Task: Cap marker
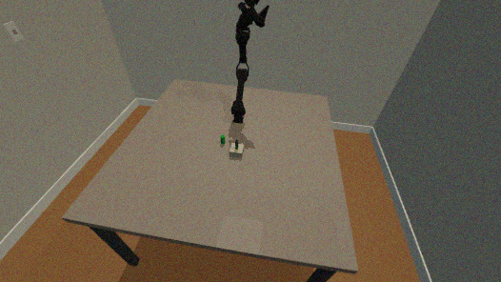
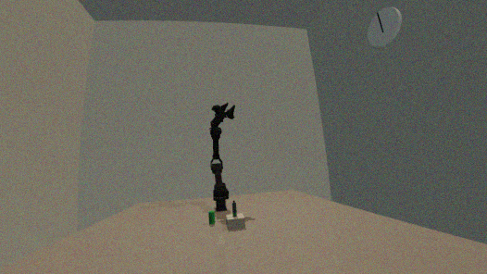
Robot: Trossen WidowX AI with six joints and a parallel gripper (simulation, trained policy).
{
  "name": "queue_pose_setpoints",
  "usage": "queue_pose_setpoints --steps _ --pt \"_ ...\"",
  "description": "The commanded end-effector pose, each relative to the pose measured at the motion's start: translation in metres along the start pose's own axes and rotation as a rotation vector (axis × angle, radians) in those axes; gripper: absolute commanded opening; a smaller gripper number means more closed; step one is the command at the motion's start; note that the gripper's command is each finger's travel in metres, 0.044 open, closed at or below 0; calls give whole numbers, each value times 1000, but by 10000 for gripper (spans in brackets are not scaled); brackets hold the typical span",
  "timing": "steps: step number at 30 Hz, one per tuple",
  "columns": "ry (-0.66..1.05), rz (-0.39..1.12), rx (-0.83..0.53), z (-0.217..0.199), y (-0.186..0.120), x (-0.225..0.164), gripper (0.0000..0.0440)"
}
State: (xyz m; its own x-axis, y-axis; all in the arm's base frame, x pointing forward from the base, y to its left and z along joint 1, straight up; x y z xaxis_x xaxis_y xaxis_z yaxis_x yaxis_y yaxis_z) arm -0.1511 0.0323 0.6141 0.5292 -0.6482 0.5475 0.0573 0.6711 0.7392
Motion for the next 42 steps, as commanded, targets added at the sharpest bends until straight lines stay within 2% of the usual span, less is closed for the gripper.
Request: queue_pose_setpoints --steps 1,6,8,42 --pt "-1 1 -7 -1 0 1 375" --pt "2 -1 -65 -12 1 4 254" --pt "1 1 -91 -16 1 5 222" --pt "63 113 -503 -99 -11 18 307"
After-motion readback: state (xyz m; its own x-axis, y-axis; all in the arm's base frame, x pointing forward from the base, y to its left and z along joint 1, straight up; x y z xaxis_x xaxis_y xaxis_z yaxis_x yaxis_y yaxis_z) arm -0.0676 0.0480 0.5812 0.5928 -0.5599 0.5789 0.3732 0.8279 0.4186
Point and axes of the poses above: the point midway between the two fingers, 35 mm back from their tips, its own y axis out along the fingers, its own z axis across the jaws, x = y × z, the point moved 9 cm from there along -y, back along the fingers, and after that the axes turned 13 degrees about -y, right-handed, at the moved point
